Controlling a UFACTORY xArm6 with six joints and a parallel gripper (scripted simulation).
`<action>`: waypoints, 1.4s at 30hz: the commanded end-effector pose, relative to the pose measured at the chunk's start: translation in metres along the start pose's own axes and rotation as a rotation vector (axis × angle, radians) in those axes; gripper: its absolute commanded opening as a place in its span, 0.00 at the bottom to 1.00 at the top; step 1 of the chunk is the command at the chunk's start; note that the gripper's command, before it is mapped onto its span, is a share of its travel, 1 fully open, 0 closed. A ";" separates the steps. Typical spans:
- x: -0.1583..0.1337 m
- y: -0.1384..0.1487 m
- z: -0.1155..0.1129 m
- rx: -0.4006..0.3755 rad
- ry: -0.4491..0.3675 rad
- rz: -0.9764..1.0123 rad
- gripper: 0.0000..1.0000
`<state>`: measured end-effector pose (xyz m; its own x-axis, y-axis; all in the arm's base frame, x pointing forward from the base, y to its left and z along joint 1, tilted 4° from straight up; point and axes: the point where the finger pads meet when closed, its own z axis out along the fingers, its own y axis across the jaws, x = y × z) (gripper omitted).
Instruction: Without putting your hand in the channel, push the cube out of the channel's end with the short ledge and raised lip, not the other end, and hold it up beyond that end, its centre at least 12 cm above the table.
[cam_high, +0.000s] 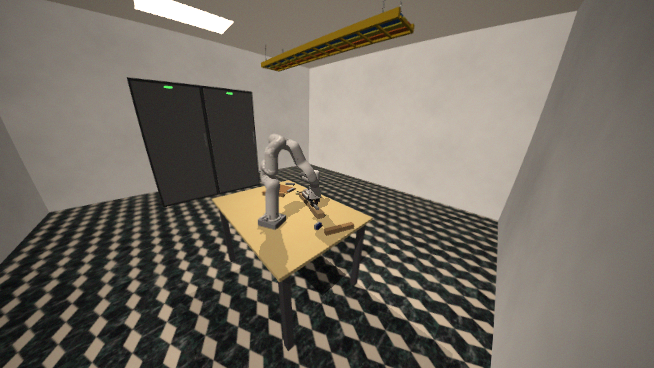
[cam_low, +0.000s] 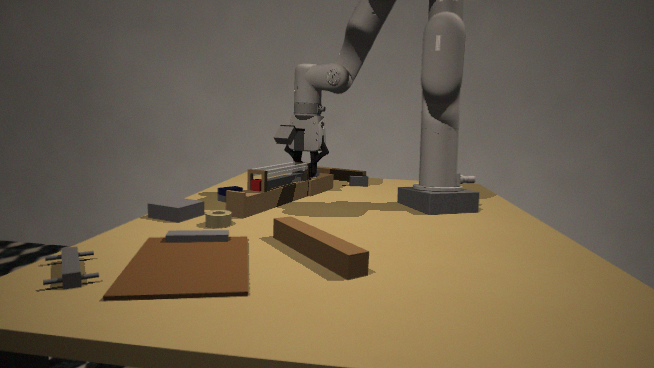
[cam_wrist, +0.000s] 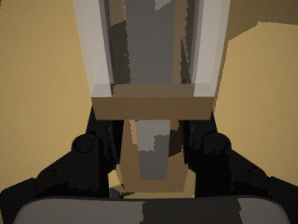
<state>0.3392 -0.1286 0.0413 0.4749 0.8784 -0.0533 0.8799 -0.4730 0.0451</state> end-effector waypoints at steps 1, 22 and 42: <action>0.000 0.002 -0.021 -0.006 0.001 0.000 0.38; -0.007 0.003 -0.067 -0.006 0.001 0.000 0.00; -0.098 0.002 -0.020 -0.006 0.001 0.000 0.00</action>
<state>0.2913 -0.2107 0.0811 0.4749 0.8785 -0.0522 0.8799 -0.4728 0.0467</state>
